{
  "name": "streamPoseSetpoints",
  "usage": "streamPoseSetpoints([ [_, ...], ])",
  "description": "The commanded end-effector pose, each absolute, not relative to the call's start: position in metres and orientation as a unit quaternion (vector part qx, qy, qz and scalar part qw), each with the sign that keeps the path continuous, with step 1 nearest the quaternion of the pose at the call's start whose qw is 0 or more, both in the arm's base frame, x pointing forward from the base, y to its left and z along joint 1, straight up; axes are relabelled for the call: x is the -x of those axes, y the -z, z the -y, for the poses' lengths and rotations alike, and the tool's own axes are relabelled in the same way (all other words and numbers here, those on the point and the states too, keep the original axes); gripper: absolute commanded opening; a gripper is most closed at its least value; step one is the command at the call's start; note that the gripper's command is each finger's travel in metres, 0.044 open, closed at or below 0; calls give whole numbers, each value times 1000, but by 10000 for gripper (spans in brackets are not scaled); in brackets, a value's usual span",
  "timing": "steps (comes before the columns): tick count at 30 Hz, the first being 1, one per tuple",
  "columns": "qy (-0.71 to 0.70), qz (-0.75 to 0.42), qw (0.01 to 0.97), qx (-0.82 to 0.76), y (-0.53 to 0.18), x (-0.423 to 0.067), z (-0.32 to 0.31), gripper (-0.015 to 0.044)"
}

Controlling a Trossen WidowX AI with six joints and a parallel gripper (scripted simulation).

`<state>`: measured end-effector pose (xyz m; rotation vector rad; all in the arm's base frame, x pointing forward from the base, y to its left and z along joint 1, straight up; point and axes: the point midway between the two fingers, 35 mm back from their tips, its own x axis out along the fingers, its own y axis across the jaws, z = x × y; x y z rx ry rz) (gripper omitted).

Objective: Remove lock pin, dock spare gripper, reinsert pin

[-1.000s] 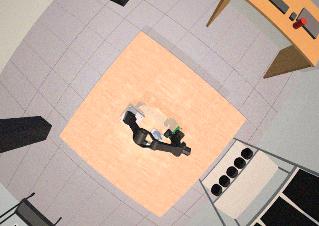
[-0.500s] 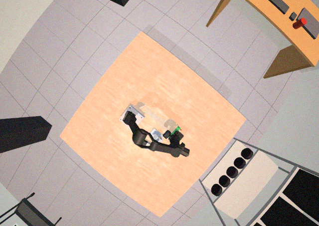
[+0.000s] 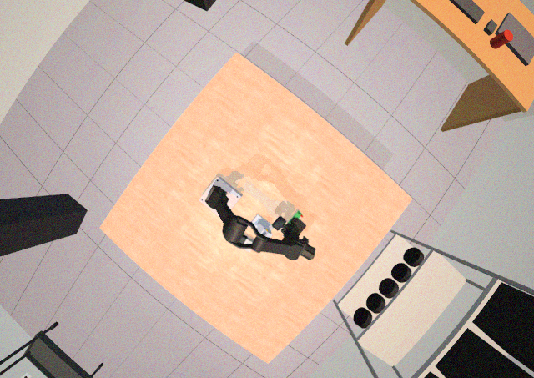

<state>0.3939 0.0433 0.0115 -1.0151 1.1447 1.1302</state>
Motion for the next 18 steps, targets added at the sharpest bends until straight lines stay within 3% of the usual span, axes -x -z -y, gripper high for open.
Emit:
streamPoseSetpoints([
  [1,-485,-491,580,434,-3,-393,-43,0],
  [18,-484,-489,581,435,0,-392,-43,0],
])
